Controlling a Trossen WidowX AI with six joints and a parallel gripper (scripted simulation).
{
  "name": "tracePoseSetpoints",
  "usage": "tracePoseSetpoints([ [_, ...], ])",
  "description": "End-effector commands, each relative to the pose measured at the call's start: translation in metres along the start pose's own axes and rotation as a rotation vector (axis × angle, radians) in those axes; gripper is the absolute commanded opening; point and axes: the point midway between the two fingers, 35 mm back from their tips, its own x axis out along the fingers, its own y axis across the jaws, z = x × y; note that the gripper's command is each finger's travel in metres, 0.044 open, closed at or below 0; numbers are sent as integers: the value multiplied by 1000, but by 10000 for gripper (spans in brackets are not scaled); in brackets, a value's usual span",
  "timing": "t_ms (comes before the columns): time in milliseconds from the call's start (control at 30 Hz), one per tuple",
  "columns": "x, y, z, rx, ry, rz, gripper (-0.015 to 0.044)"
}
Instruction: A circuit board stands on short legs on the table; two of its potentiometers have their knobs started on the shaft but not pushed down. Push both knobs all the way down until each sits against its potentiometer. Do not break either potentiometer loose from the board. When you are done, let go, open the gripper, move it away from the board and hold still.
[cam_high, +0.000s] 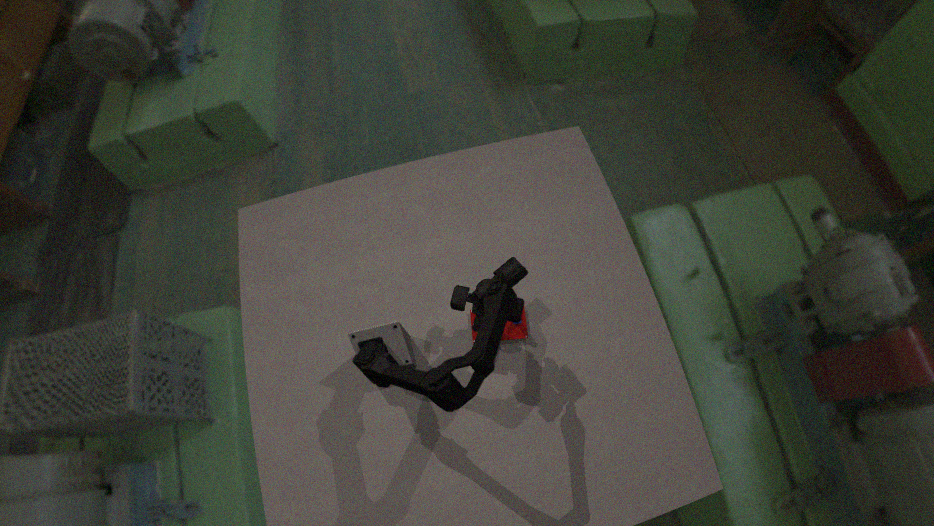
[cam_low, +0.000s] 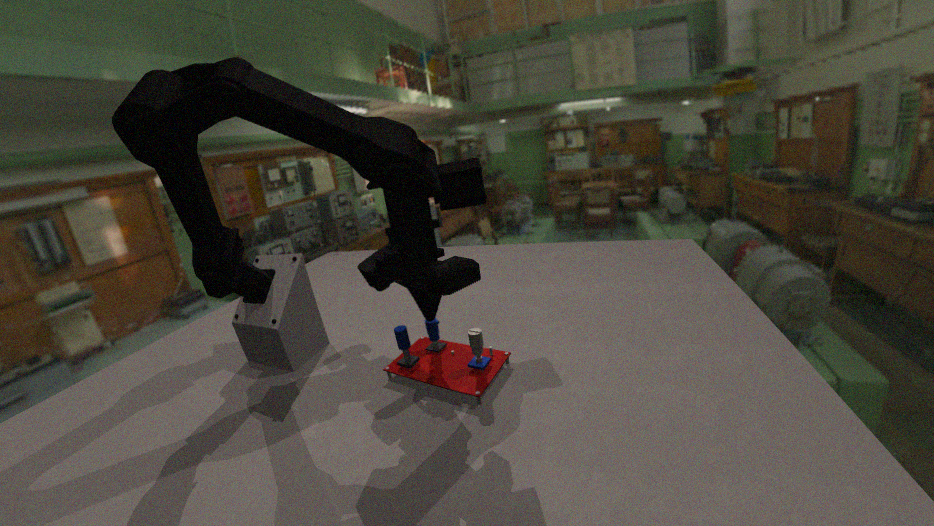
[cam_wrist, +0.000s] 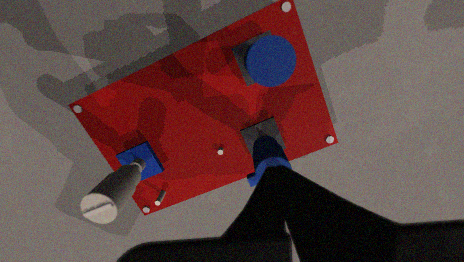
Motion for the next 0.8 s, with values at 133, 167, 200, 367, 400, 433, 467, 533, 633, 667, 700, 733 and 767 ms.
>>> tracePoseSetpoints([
  [133, 4, 1, 0, 2, -4, 2, 0],
  [167, 4, 1, 0, 2, -4, 2, 0],
  [200, 4, 1, 0, 2, -4, 2, 0],
  [367, 6, 1, 1, 2, -4, 2, 0],
  [400, 6, 1, 1, 2, -4, 2, 0],
  [433, 6, 1, 1, 2, -4, 2, 0],
  [467, 6, 1, 1, 2, -4, 2, 0],
  [533, 6, 1, 1, 2, -4, 2, 0],
  [633, 6, 1, 1, 2, -4, 2, 0],
  [667, 6, 1, 1, 2, -4, 2, 0],
  [700, 6, 1, 1, 2, -4, 2, 0],
  [733, 6, 1, 1, 2, -4, 2, 0],
  [767, 7, 1, 1, 2, -4, 2, 0],
])
